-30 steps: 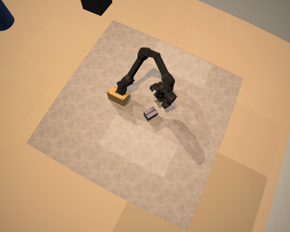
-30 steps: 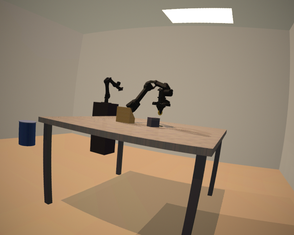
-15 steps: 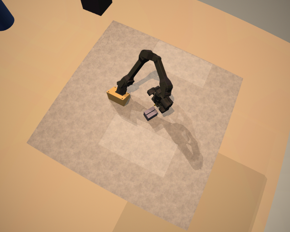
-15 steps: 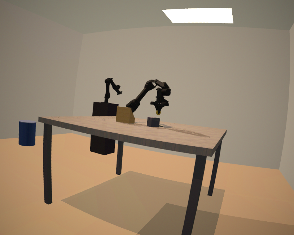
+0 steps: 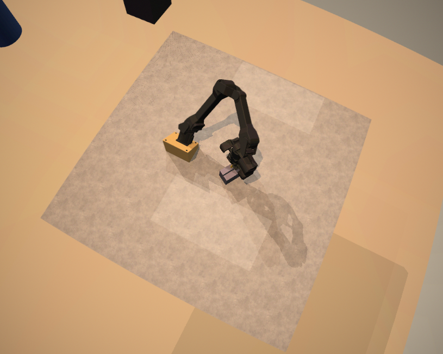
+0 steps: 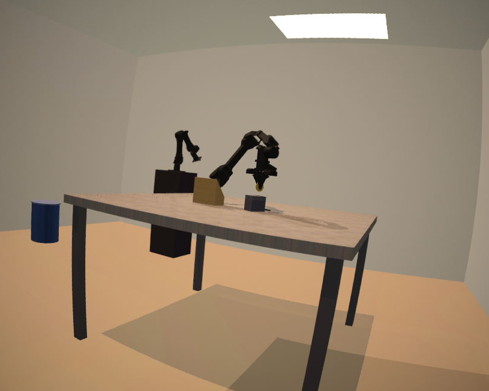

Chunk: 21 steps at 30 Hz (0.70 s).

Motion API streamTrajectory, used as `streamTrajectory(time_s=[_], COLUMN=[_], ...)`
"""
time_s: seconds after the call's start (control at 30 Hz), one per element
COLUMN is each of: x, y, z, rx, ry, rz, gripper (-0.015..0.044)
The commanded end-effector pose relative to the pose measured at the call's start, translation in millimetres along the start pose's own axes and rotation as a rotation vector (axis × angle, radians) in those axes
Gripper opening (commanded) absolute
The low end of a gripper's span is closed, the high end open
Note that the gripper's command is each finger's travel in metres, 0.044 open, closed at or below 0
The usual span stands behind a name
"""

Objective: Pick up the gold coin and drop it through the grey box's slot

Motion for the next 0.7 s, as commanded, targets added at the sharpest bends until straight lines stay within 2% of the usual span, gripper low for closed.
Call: streamTrajectory(time_s=[0.0,0.67], x=[-12,-18], y=[-1,-1], z=[-1,0], rx=[0.004,0.000], ry=[0.000,-0.002], rz=[-0.003,-0.002], gripper=[0.0000,0.0000])
Point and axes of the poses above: the point midway between the two fingers, 35 mm back from their tips, its own z axis back along the fingers, its own y axis across the jaws, x = y × z, the point moved 2 cm from there along z, back along the fingers, and after that the axes turned 12 degrees about z, right-handed, at the moved point
